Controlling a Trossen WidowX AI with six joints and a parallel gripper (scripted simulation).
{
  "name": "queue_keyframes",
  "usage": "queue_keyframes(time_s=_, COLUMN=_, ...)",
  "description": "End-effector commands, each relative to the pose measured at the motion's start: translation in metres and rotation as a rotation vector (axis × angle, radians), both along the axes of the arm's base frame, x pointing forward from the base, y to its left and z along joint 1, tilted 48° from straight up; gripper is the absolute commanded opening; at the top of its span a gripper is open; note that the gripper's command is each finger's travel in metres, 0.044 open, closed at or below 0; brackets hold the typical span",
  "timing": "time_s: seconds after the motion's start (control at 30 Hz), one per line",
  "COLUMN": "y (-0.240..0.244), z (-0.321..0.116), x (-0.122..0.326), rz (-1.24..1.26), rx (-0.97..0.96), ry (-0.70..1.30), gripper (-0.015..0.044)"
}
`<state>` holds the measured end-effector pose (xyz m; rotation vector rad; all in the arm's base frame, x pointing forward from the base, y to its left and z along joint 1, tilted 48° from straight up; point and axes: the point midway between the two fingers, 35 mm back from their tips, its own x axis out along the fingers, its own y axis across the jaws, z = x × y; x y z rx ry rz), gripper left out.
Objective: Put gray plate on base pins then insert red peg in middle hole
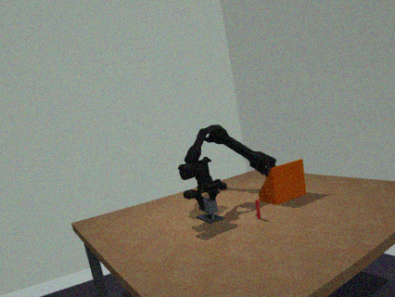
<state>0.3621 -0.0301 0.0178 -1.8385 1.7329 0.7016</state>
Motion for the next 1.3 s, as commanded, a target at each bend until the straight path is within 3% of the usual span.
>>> queue_keyframes(time_s=0.0, y=-0.005, z=-0.004, x=0.000, rz=0.002, rx=-0.006, ry=0.005, gripper=0.0000)
queue_keyframes(time_s=0.63, y=-0.014, z=-0.013, x=0.001, rz=-0.001, rx=-0.001, ry=0.000, gripper=0.0000)
queue_keyframes(time_s=1.17, y=-0.014, z=-0.013, x=0.001, rz=-0.001, rx=-0.001, ry=0.000, gripper=0.0420)
queue_keyframes(time_s=1.27, y=-0.014, z=-0.013, x=0.001, rz=-0.001, rx=-0.001, ry=0.000, gripper=0.0440)
